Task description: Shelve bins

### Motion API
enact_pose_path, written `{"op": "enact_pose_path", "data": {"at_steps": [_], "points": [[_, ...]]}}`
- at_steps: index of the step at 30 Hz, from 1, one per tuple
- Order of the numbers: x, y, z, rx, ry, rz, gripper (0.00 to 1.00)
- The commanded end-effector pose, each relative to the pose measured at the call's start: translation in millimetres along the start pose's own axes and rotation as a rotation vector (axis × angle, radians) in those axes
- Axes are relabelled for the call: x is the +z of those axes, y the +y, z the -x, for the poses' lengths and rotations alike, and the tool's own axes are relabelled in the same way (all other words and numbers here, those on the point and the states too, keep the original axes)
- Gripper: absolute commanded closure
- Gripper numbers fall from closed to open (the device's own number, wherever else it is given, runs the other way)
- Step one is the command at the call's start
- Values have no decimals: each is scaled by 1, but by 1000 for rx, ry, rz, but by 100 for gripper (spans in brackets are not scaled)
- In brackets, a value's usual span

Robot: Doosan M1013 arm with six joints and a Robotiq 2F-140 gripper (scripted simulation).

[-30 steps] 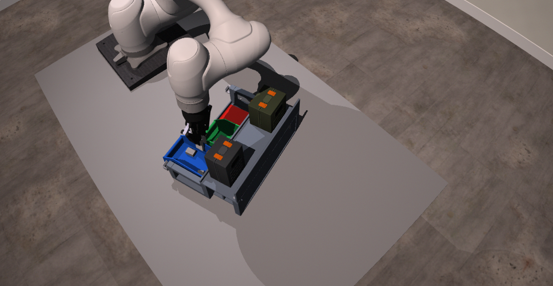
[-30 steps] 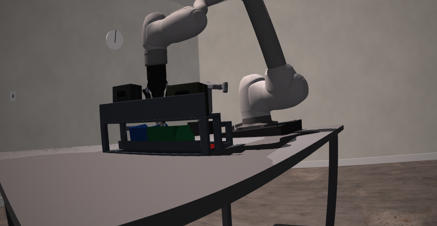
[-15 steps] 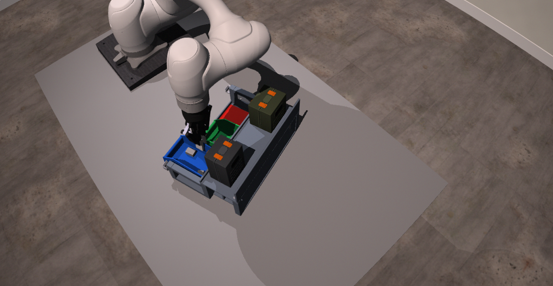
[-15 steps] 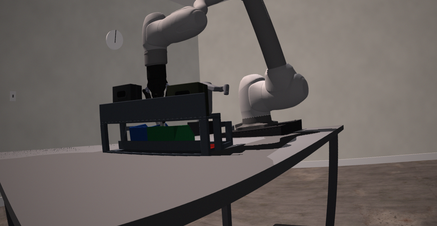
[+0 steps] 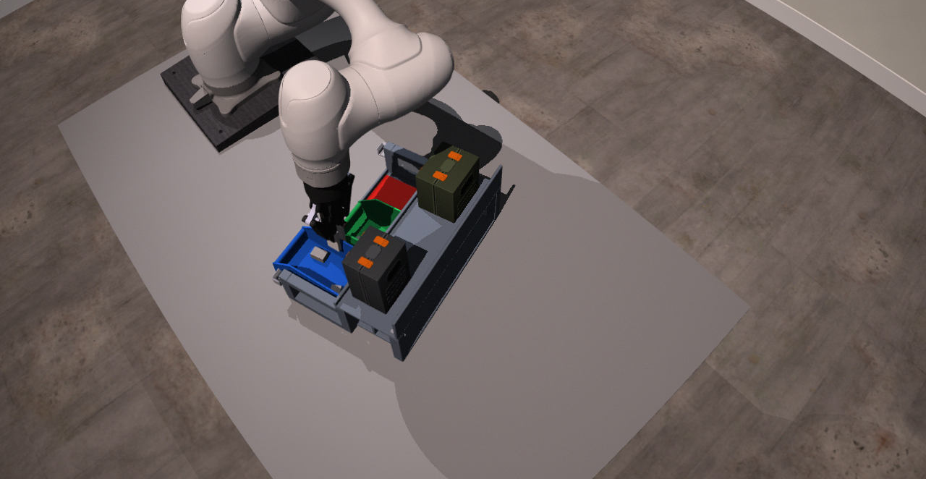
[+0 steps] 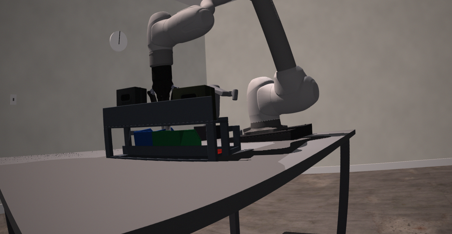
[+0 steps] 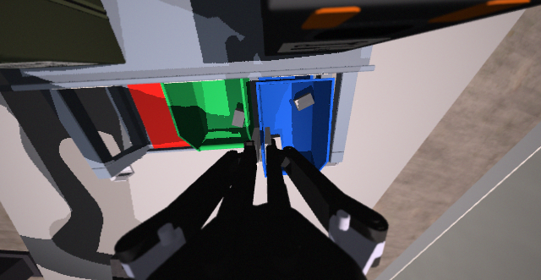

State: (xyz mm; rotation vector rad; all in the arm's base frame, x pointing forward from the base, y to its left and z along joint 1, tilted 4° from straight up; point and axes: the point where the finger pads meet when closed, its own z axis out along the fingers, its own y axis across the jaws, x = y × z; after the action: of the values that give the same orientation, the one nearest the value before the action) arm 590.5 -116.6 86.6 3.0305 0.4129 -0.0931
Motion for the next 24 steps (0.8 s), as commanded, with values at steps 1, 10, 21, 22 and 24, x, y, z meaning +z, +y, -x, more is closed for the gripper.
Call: {"op": "enact_pose_path", "data": {"at_steps": [1, 10, 21, 22, 24], "points": [[-1, 0, 0, 0, 0, 0, 85], [-9, 0, 1, 0, 0, 0, 85], [-21, 0, 2, 0, 0, 0, 85], [-23, 0, 2, 0, 0, 0, 85], [-26, 0, 2, 0, 0, 0, 85]]}}
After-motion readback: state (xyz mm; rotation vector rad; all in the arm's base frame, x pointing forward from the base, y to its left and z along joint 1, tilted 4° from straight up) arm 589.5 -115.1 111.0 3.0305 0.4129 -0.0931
